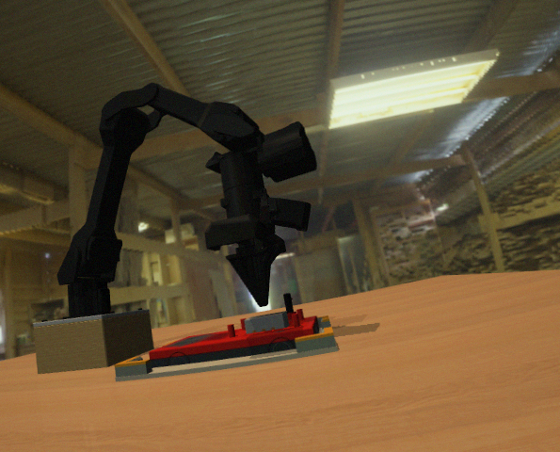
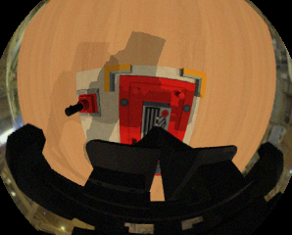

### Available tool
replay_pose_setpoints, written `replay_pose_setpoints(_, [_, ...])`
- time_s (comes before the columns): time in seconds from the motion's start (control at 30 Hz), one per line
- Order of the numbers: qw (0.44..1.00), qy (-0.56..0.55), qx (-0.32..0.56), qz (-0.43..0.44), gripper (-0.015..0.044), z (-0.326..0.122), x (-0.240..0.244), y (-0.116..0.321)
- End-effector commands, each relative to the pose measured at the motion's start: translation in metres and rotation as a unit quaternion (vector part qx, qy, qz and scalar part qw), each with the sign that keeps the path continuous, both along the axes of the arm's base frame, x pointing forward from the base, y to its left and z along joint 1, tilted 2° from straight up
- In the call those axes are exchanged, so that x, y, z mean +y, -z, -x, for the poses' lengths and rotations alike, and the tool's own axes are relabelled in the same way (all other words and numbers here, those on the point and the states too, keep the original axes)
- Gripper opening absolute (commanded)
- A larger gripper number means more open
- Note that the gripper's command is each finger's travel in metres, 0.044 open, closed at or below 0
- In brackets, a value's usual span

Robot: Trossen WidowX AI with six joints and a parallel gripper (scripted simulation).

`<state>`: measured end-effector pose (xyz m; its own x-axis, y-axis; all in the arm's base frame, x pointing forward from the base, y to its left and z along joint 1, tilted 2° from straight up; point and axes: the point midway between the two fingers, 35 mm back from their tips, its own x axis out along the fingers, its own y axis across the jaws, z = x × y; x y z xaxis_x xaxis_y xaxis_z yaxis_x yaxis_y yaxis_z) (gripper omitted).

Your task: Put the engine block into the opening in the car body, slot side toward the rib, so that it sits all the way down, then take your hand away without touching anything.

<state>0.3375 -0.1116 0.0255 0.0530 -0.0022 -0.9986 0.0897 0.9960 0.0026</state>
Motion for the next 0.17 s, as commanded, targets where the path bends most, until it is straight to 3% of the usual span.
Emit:
replay_pose_setpoints(0.0, [1.0,-0.003,-0.001,-0.002,0.0,-0.0003,0.0004,-0.0008])
replay_pose_setpoints(0.13, [1.0,-0.003,-0.001,-0.002,0.0,-0.0003,0.0004,-0.0008])
